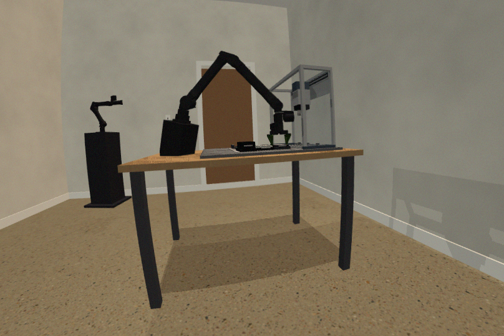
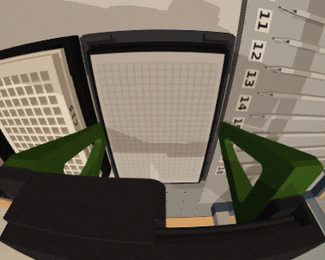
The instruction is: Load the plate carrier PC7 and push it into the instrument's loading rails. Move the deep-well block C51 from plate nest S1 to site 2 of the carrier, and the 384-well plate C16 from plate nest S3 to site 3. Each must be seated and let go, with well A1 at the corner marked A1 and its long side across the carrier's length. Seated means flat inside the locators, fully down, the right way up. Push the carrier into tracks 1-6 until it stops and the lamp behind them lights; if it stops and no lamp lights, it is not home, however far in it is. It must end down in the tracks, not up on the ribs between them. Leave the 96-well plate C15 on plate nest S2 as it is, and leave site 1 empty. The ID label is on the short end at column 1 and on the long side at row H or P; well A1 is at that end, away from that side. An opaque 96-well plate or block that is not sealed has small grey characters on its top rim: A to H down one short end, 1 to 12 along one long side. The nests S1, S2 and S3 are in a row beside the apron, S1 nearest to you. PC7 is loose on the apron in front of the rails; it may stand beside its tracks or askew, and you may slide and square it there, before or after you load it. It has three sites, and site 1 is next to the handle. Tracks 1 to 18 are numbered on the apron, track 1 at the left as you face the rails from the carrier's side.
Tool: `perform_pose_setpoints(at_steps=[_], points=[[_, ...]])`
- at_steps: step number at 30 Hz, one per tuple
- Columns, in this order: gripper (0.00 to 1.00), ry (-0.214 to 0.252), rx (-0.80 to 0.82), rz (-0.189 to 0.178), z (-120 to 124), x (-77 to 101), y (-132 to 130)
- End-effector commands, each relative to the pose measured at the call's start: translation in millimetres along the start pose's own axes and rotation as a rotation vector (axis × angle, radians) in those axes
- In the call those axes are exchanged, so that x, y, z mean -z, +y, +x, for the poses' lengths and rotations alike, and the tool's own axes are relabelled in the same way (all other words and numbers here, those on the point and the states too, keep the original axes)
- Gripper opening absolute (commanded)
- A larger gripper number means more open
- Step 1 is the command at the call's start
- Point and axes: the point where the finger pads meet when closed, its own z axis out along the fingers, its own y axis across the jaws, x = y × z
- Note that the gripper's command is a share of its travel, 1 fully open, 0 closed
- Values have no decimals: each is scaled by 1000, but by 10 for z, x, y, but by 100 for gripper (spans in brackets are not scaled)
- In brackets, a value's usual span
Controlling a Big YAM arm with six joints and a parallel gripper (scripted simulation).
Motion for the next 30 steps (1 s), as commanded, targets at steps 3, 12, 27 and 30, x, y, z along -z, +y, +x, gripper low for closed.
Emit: perform_pose_setpoints(at_steps=[3,12,27,30], points=[[100,-7,9,-7,-37,-78,35],[100,-7,9,-7,-37,-78,35],[0,3,0,32,35,160,-173],[0,3,0,32,35,160,-173]])
